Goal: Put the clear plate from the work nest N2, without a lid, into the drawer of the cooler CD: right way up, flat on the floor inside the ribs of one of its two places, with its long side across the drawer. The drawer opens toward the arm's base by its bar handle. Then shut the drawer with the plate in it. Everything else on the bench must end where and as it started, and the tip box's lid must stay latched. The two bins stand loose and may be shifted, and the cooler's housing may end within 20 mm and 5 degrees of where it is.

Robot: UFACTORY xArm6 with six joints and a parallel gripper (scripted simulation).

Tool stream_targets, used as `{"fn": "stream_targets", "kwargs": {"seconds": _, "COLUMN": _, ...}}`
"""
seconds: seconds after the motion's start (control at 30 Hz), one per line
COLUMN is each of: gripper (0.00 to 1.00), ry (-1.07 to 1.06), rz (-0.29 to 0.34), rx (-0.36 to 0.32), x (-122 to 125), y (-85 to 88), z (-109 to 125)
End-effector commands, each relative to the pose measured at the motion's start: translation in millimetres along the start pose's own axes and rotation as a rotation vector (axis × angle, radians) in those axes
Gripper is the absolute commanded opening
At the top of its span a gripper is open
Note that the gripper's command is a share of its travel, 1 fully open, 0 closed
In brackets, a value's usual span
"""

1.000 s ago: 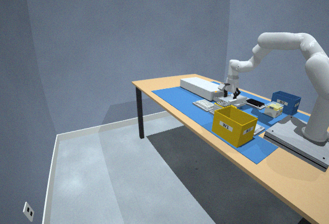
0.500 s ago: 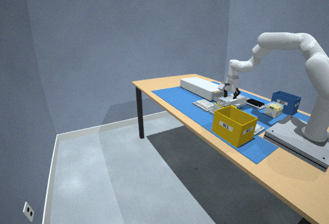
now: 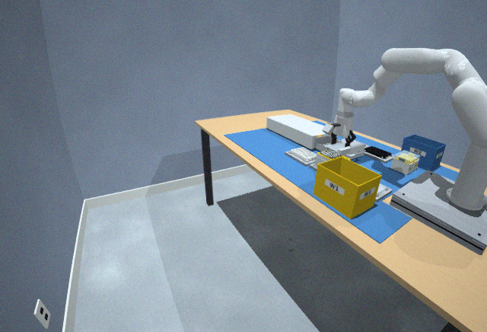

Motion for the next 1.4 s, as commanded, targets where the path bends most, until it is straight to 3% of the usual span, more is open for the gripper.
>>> {"fn": "stream_targets", "kwargs": {"seconds": 0.0, "gripper": 0.00, "ry": 0.000, "rz": 0.005, "rx": 0.000, "x": 1, "y": 2.3, "z": 0}}
{"fn": "stream_targets", "kwargs": {"seconds": 0.53, "gripper": 0.00, "ry": 0.000, "rz": 0.005, "rx": 0.000, "x": 1, "y": 2.4, "z": 0}}
{"fn": "stream_targets", "kwargs": {"seconds": 1.37, "gripper": 0.00, "ry": 0.000, "rz": 0.005, "rx": 0.000, "x": 1, "y": -12.3, "z": 0}}
Point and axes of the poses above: the point where the finger pads meet when closed, its own y axis back along the fingers, its own x axis across the jaws, z = x × y, the point moved 10 cm from there along y, back along the fingers, and after that the axes turned 4 degrees about y, right-handed, at the moved point
